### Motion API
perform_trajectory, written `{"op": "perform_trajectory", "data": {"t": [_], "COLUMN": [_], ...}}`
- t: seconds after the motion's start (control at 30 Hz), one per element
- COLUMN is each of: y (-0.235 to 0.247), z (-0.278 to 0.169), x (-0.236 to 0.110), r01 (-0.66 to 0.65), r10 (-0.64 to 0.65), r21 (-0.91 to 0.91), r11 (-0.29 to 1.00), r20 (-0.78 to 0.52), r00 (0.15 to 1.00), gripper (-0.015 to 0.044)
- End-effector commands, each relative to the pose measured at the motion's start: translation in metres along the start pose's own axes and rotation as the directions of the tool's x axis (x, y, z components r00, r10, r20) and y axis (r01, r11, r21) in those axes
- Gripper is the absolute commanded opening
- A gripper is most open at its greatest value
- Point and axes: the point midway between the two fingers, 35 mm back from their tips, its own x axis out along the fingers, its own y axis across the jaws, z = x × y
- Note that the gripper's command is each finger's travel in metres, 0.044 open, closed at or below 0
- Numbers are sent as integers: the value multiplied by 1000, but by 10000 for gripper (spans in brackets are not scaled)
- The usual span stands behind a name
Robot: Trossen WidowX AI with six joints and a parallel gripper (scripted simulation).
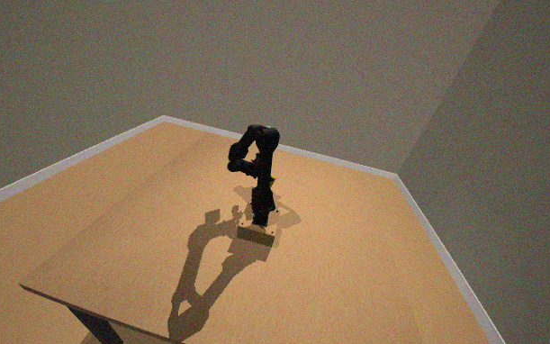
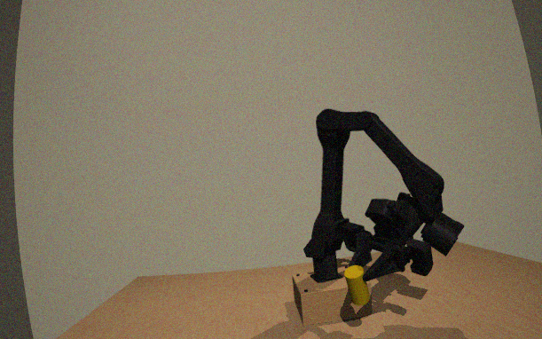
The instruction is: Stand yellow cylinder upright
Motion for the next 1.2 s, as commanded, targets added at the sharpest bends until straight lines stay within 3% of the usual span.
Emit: {"op": "perform_trajectory", "data": {"t": [0.0,1.17], "y": [0,11], "z": [1,5], "x": [-1,-18], "r01": [-13,-201], "r10": [13,187], "r21": [1,41], "r11": [1000,979], "r20": [27,227], "r00": [1000,956], "gripper": [105,105]}}
